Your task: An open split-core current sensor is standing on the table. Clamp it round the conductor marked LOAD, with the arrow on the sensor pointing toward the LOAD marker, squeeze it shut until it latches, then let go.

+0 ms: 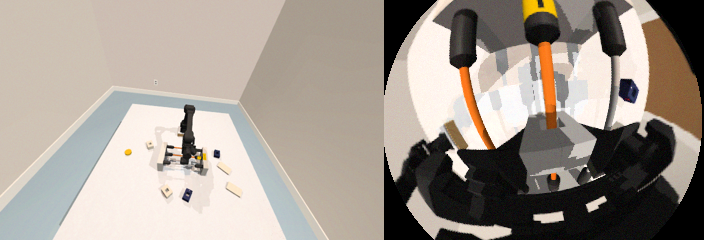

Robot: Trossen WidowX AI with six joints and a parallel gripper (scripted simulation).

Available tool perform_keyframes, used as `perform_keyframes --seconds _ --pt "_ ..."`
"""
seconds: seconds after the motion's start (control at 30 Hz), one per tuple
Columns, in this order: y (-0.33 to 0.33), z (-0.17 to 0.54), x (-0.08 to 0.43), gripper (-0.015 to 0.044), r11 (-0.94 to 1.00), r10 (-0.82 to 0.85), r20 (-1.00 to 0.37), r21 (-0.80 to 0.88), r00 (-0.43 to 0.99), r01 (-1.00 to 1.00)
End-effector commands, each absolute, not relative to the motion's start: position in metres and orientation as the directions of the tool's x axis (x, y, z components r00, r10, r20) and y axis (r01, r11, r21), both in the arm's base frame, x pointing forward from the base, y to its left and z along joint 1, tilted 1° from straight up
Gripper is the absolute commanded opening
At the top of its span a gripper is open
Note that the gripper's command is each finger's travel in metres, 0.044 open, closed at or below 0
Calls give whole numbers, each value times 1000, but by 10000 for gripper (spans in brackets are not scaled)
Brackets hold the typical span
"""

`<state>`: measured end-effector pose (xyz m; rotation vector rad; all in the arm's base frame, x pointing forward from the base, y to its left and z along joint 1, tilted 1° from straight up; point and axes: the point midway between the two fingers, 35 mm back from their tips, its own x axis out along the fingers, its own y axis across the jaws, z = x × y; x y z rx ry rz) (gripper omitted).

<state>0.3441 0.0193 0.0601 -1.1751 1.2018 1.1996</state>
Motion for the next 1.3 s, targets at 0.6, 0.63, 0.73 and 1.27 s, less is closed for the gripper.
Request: perform_keyframes --seconds 0.6,0.63,0.73,1.27 --pt "19 60 344 236 26 23 -999 -24 25 -999" --pt "19 60 344 263 26 23 -999 -24 25 -999" --pt "19 60 344 274 26 23 -999 -24 25 -999" --pt "19 60 344 274 26 23 -999 -24 25 -999"
